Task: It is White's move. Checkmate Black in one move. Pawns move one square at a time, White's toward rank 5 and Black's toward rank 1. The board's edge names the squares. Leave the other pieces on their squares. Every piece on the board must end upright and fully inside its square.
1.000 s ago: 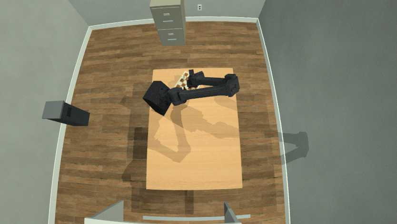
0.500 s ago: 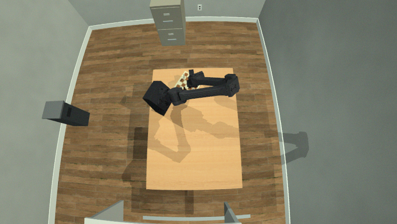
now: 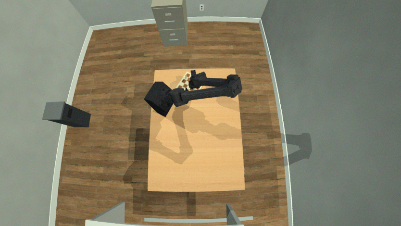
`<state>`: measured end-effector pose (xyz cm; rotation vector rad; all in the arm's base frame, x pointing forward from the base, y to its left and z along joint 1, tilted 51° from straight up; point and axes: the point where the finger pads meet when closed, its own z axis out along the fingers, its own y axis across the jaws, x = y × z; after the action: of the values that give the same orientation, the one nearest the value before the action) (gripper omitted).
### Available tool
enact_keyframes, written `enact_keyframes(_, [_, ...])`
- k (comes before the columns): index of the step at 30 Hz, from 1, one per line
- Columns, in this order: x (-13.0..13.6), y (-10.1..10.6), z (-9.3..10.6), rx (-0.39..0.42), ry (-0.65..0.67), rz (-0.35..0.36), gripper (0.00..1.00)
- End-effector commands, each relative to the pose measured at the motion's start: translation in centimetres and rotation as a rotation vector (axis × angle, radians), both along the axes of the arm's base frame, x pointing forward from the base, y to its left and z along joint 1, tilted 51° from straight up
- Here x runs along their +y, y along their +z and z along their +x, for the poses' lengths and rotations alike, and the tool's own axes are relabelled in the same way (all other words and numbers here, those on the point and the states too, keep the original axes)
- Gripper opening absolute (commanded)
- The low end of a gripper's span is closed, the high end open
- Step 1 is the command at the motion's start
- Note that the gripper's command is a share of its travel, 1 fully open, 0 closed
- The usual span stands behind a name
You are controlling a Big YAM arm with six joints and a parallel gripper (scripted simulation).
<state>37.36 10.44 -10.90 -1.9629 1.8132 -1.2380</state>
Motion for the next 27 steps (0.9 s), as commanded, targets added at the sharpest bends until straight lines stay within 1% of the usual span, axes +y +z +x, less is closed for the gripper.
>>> enact_keyframes(1, [0.05,0.83,0.53,-0.018,0.002,0.010,0.40])
enact_keyframes(27, [-0.03,0.86,0.57,-0.013,0.000,0.007,0.40])
